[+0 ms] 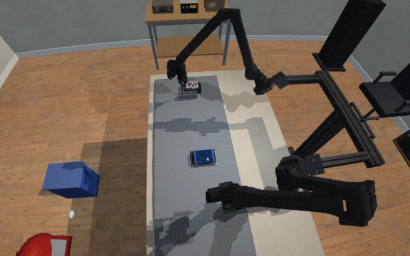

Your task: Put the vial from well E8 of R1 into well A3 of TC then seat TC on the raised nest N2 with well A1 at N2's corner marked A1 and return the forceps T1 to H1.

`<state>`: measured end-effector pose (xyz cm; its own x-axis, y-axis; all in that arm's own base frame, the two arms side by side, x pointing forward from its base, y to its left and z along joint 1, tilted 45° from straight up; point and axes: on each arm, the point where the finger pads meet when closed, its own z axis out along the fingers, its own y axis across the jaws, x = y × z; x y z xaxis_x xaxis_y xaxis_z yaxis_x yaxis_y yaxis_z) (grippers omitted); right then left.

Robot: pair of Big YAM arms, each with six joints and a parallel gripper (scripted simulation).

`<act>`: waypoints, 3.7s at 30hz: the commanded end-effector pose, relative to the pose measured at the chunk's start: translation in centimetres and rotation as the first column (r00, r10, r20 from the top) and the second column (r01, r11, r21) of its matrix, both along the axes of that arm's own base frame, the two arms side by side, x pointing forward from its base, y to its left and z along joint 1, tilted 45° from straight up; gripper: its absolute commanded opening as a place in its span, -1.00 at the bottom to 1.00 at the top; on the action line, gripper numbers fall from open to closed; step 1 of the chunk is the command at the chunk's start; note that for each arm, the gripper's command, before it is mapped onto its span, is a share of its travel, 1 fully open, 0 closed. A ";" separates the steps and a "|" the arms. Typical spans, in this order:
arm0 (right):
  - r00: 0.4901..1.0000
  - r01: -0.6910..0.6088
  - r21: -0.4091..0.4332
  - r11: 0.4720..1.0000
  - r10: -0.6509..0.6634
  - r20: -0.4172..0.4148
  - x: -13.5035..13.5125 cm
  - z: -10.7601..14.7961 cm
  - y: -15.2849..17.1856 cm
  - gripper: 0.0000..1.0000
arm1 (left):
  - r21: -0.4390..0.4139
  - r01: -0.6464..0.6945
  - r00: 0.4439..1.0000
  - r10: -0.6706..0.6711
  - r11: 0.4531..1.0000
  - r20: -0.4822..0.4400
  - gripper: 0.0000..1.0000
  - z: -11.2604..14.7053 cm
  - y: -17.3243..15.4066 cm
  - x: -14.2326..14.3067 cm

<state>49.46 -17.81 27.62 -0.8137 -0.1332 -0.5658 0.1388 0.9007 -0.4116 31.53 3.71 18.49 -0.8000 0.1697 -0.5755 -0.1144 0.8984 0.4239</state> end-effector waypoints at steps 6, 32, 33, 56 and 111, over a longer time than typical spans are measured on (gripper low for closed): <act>1.000 0.004 -0.013 1.000 -0.004 0.028 0.8 1.0 -1.0 -0.86 | 0.003 0.009 1.000 -0.009 1.000 0.012 1.00 0.9 -0.1 0.3; 0.999 0.002 -0.016 1.000 -0.002 0.036 1.3 1.1 -1.1 -0.86 | 0.003 0.009 1.000 -0.009 1.000 0.012 1.00 0.9 -0.1 0.3; 0.999 0.003 -0.015 1.000 -0.003 0.034 1.4 1.0 -1.2 -0.86 | 0.003 0.009 1.000 -0.009 1.000 0.012 1.00 0.9 -0.1 0.3; 0.999 0.004 -0.015 1.000 -0.004 0.033 1.9 0.6 -1.6 -0.86 | 0.003 0.009 1.000 -0.009 1.000 0.012 1.00 0.9 -0.1 0.3; 0.999 0.004 -0.016 1.000 -0.004 0.036 2.7 -0.2 -2.2 -0.86 | 0.003 0.009 1.000 -0.009 1.000 0.012 1.00 0.9 -0.1 0.3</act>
